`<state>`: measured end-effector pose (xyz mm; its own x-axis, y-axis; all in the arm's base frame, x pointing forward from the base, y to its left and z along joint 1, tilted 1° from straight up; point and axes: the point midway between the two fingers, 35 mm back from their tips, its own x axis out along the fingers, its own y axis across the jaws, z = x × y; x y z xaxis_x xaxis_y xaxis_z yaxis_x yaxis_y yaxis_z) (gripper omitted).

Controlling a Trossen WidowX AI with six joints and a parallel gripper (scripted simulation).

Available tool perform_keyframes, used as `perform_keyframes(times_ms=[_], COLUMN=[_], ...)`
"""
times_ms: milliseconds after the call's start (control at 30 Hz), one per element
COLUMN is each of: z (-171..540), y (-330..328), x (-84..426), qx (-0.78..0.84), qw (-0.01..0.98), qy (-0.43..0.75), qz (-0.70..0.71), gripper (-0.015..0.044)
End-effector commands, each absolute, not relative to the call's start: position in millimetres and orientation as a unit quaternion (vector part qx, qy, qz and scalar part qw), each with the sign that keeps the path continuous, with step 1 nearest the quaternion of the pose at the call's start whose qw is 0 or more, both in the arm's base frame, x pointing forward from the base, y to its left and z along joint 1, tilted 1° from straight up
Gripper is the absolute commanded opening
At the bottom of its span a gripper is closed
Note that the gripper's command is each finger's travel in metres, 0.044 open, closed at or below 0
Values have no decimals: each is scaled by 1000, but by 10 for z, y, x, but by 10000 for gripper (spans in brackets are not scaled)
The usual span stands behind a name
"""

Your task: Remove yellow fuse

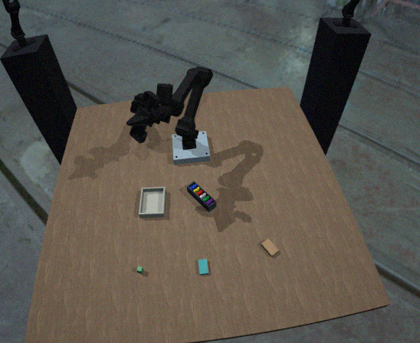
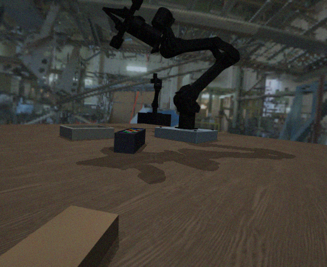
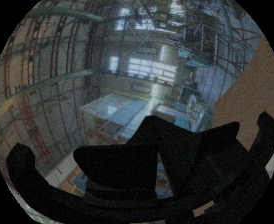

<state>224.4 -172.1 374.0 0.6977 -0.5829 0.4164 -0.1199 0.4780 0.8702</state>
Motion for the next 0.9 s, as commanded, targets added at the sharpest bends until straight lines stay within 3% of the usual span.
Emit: perform_keyframes(times_ms=[0, 67, 267, 467, 667, 867], z=[3723, 3583, 2852, 2051, 1342, 853], y=[-1722, -1725, -1539, -1089, -534, -57], x=[2266, 2436, 3072, 3392, 3321, 2895], qx=[491, 507, 551, 547, 489, 365], qw=[782, 786, 797, 783, 740, 652], qy=[-354, -313, -107, 119, 346, 575], qz=[-150, -165, -224, -271, -306, -333], gripper=[26, 74, 74, 74, 74, 74])
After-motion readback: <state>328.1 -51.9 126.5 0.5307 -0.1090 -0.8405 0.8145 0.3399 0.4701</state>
